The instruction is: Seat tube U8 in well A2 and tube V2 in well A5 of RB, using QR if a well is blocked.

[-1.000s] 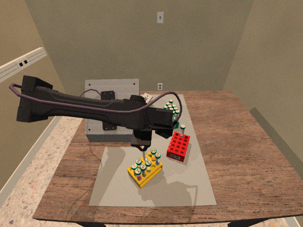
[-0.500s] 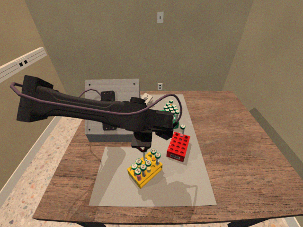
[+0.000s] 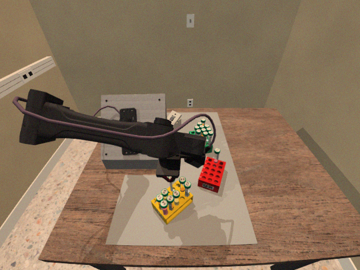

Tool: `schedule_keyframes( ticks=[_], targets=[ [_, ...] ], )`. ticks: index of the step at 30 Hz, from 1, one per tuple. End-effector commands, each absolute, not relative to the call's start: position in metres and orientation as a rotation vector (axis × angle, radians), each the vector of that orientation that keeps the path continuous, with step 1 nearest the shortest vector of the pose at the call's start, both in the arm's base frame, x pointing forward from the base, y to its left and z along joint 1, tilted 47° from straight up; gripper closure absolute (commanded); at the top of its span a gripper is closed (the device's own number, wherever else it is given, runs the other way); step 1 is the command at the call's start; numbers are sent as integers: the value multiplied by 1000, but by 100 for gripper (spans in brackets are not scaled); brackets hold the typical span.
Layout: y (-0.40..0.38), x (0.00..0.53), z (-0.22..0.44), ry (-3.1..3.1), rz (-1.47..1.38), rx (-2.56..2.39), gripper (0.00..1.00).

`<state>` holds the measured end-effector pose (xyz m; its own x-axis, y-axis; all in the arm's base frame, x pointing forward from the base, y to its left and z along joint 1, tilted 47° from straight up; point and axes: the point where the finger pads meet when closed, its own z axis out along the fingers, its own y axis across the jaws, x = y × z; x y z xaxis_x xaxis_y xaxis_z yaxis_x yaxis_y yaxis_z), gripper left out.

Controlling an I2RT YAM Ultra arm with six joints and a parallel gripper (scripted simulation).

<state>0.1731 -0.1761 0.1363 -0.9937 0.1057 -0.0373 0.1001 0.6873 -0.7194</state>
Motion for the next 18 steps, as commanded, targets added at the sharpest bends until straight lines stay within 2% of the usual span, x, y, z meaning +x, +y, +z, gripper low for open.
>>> schedule_keyframes(
  ticks=[1,18],
  targets=[
    [-182,170,139,-2867,1281,-182,100],
    [-182,175,138,-2875,1267,-171,100]
  ],
)
